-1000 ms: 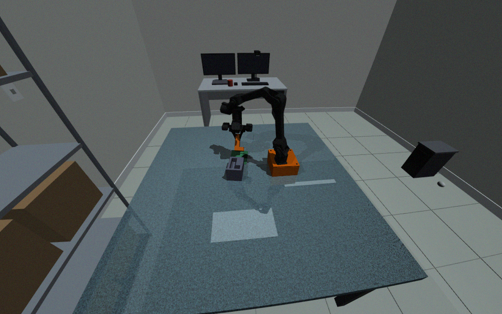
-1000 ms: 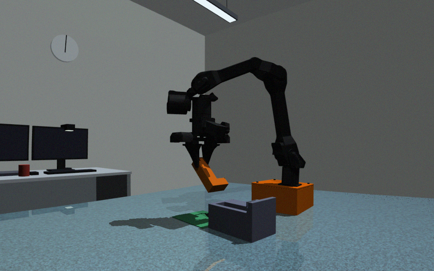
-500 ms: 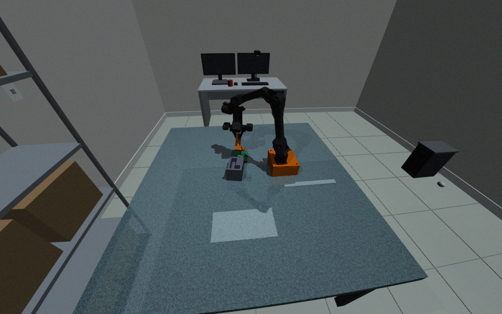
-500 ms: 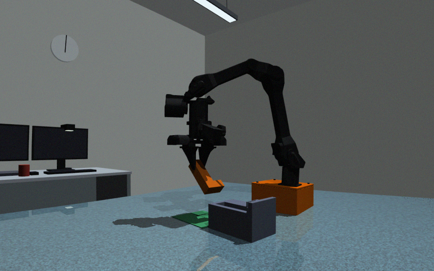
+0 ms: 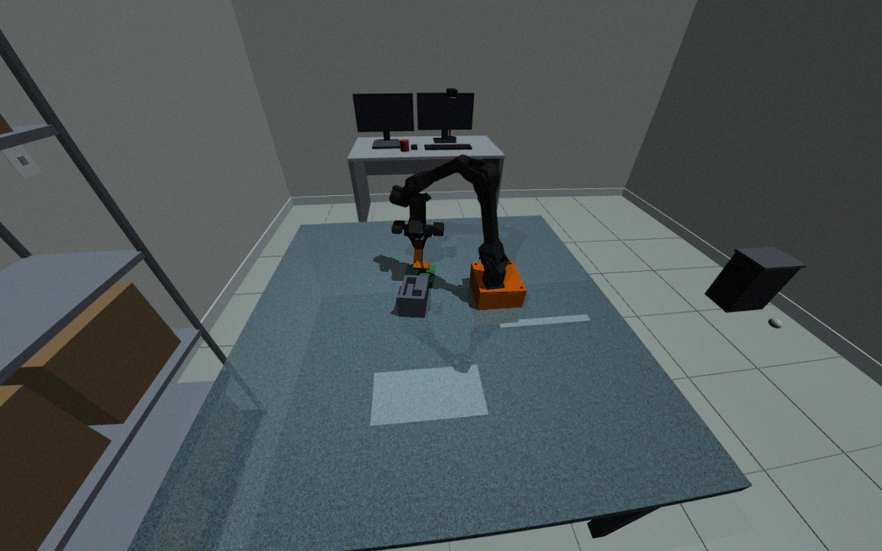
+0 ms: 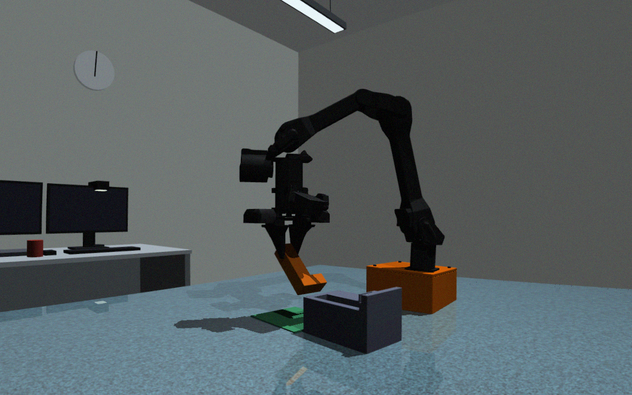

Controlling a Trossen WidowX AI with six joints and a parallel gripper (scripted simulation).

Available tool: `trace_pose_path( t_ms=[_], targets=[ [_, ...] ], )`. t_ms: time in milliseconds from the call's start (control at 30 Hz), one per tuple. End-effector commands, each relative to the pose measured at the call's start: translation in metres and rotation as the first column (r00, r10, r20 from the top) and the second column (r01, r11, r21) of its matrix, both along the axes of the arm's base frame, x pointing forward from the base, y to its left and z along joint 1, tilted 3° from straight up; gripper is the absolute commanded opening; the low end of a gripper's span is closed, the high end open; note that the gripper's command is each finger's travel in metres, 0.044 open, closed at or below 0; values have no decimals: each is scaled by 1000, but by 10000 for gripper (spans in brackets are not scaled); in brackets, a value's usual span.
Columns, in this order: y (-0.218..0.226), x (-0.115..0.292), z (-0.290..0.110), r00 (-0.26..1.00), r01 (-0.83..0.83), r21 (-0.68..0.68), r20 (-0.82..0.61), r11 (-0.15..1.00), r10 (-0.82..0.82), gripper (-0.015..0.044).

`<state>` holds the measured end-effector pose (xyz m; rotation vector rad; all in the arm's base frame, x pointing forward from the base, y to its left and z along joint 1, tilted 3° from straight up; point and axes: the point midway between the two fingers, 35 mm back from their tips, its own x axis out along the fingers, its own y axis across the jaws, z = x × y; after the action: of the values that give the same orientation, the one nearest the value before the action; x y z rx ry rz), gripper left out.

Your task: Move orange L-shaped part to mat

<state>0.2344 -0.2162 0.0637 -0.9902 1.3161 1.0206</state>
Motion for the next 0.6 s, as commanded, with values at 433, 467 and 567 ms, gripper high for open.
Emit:
trace_pose_path(
  t_ms=[433, 467, 567],
  targets=[
    [1, -1, -29, 1000, -3, 2, -8, 1000, 3, 0],
    [1, -1, -30, 1000, -3, 2, -8, 1000, 3, 0],
    [1, -1, -35, 1000, -3, 2, -8, 1000, 3, 0]
  ],
)
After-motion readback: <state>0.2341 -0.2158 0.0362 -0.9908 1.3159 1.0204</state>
